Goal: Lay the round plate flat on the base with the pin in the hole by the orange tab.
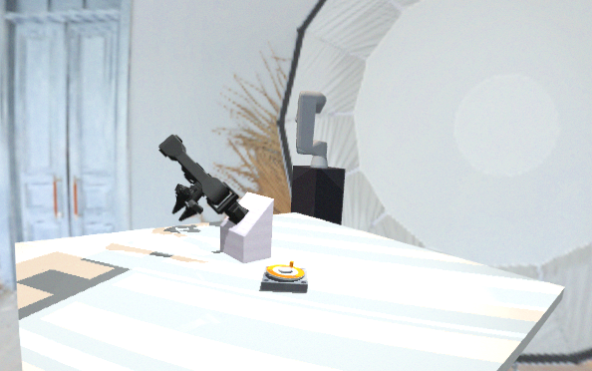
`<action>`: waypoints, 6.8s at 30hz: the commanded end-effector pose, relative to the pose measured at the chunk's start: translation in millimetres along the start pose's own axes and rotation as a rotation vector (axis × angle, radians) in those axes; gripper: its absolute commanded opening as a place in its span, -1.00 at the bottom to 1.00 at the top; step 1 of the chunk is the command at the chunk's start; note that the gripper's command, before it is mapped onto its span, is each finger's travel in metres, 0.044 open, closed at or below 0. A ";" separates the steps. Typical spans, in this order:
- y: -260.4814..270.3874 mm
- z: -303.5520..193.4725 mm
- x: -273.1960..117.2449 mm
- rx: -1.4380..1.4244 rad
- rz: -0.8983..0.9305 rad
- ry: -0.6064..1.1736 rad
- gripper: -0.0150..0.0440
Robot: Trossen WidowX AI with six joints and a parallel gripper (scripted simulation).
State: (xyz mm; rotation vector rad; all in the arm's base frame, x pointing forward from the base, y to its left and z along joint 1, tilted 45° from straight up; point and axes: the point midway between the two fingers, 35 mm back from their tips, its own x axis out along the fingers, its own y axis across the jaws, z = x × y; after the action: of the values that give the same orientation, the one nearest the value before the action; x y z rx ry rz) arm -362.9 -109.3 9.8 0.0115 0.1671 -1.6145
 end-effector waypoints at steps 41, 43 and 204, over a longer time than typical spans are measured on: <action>304.0 -99.9 -389.9 2.079 -1.311 0.338 -0.49; 326.5 -98.2 -391.4 2.184 -1.378 0.278 -0.49; 608.9 64.3 -115.6 4.116 -1.866 -1.057 -0.49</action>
State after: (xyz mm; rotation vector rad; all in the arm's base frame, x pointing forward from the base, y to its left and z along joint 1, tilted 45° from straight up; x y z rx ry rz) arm 254.6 -39.7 12.8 -0.6869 1.4353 -0.5445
